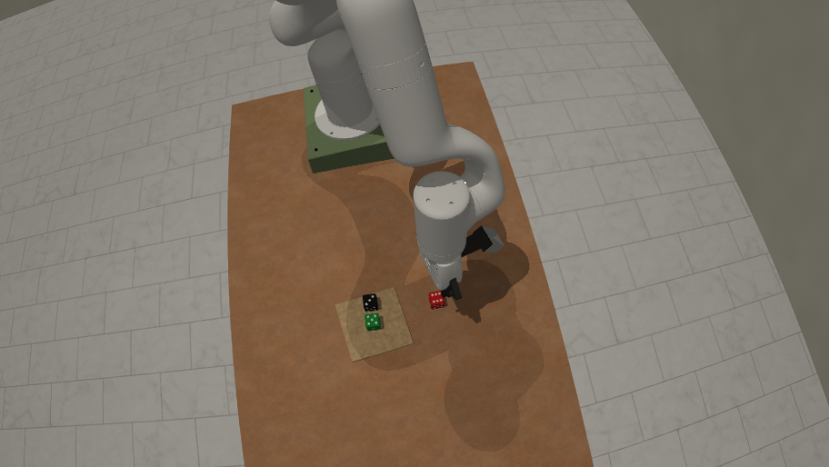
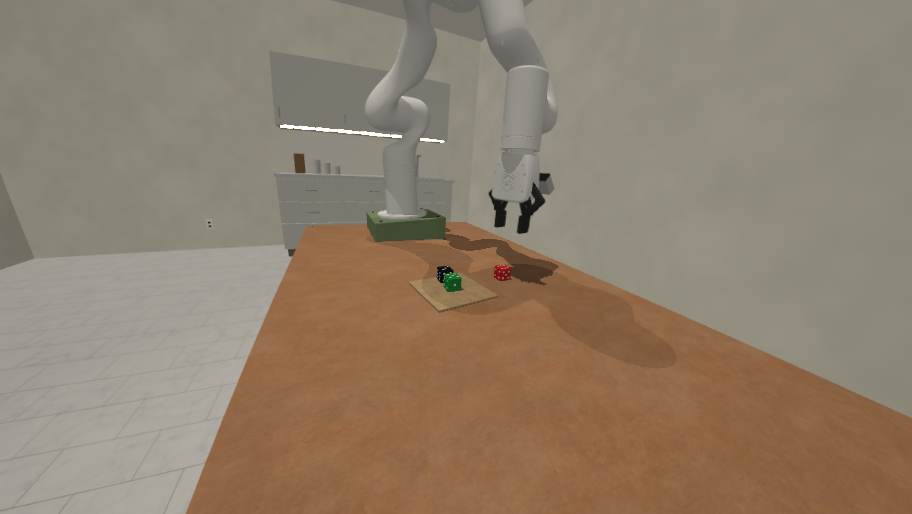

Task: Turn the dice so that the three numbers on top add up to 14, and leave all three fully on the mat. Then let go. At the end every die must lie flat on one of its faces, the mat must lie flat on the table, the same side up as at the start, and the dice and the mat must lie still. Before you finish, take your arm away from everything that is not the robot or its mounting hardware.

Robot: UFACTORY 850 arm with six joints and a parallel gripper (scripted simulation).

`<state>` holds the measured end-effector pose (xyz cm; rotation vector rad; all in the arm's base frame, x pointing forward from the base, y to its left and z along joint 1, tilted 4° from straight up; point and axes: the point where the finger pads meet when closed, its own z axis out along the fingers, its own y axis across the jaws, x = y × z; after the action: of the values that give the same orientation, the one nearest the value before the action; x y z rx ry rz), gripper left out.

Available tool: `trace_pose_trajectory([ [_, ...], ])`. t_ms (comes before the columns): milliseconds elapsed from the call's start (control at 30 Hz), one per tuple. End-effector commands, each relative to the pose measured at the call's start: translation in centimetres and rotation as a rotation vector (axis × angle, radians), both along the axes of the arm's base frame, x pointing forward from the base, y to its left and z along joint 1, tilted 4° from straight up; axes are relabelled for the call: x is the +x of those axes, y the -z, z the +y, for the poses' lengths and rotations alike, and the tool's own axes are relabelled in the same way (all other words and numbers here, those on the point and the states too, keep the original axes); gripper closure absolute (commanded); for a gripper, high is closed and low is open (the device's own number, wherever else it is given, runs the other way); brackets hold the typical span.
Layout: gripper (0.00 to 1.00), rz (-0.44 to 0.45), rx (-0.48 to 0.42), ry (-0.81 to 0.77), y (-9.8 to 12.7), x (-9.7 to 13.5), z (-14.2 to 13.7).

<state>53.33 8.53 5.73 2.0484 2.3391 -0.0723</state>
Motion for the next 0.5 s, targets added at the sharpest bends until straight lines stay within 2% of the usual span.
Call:
trace_pose_trajectory([
  [0, 0.0, -0.005, -0.011, 0.001, -0.09, 0.1, 0.02],
  [267, 0.0, -0.004, -0.011, -0.01, -0.07, 0.1, 0.01],
  [467, 0.0, 0.002, -0.01, -0.117, 0.16, 0.11, -0.08],
])
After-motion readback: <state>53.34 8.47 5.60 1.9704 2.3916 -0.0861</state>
